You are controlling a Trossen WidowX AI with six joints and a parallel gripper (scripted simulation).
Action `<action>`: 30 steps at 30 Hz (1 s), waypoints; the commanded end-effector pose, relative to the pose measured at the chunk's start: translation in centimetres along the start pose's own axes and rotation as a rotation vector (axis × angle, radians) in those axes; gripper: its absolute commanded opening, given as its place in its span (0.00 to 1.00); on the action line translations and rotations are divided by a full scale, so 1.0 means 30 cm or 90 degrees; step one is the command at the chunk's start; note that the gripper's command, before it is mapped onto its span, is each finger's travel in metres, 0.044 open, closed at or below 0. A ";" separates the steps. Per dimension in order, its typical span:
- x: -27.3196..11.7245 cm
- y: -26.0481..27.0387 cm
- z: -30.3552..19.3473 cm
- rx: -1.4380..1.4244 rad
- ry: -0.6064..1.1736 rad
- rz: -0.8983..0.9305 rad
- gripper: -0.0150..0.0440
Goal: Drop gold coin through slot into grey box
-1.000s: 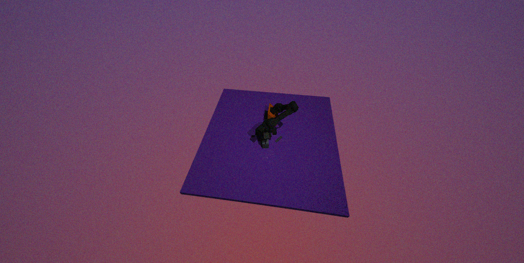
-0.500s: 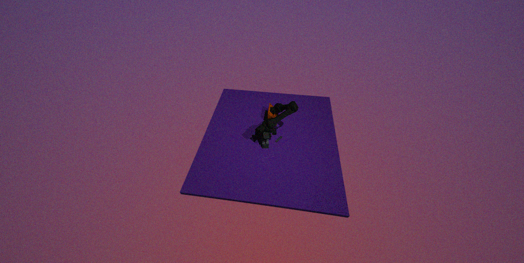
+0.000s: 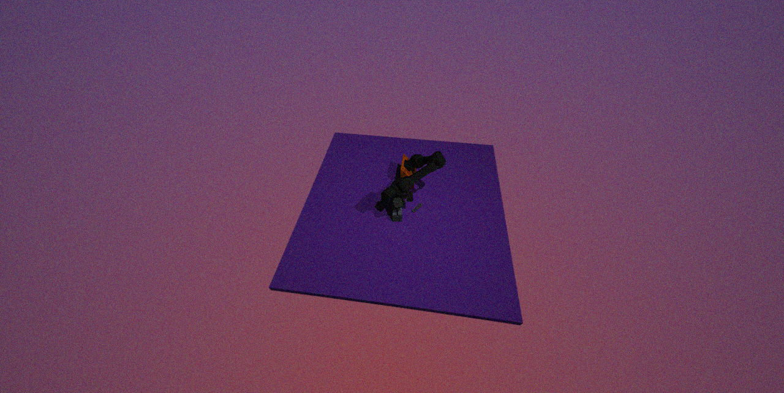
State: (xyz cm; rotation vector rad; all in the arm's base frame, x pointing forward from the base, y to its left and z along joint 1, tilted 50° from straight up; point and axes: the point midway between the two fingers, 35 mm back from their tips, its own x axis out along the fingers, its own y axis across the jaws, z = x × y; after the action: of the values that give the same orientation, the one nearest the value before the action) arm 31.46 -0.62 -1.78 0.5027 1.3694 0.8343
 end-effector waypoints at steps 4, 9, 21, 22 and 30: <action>0.010 0.000 -0.001 0.001 0.000 0.000 0.25; 0.020 -0.001 -0.002 0.003 0.000 0.000 0.25; 0.043 0.001 0.000 0.002 0.000 0.000 0.25; 0.045 0.001 0.000 0.002 0.000 0.000 0.25; 0.060 0.000 -0.001 0.002 0.000 0.000 0.25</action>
State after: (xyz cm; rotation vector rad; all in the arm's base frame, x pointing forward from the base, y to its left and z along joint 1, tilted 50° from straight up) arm 31.41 0.57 -2.82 0.4995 1.3733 0.8324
